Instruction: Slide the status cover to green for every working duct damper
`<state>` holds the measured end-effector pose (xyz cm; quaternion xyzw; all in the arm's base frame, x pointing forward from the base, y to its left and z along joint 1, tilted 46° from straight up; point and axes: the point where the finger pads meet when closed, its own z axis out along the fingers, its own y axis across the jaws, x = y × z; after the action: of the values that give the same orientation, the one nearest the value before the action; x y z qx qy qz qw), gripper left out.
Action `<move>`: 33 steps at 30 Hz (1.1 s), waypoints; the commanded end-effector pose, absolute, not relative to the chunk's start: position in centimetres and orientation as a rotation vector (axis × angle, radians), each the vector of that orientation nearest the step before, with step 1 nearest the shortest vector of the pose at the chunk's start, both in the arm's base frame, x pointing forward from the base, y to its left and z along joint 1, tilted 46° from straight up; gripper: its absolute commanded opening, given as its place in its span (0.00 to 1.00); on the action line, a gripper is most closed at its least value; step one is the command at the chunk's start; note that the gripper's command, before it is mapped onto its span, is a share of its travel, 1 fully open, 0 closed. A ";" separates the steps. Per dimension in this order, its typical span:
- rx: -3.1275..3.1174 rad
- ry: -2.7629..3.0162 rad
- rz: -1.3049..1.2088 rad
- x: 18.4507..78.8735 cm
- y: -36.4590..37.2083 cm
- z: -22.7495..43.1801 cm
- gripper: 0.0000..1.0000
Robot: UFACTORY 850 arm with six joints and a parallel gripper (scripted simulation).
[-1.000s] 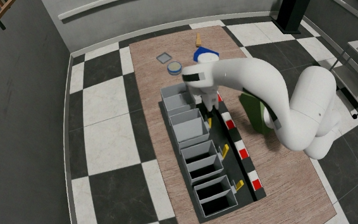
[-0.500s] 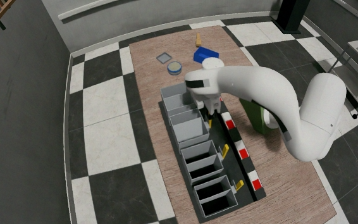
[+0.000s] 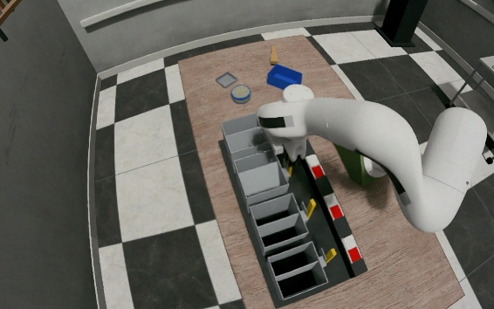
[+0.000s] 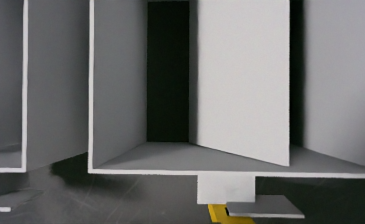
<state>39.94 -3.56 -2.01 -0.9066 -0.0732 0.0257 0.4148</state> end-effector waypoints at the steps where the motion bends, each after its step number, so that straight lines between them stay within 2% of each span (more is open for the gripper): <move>1: -2.291 -0.185 0.061 40.0 -3.5 -1.9 0.19; 25: -2.296 -0.185 0.061 40.0 -3.5 -1.9 0.19; 26: -2.296 -0.185 0.061 40.0 -3.5 -1.9 0.23; 28: -2.296 -0.185 0.061 40.0 -3.5 -1.9 0.23; 29: -2.296 -0.185 0.061 40.0 -3.5 -1.9 0.27; 31: -2.296 -0.185 0.061 40.0 -3.5 -1.9 0.27; 32: -2.296 -0.185 0.061 40.0 -3.5 -1.9 0.31; 33: -2.296 -0.185 0.061 40.0 -3.5 -1.9 0.31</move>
<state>39.88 -3.41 -1.94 -0.9101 -0.0733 0.0254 0.4070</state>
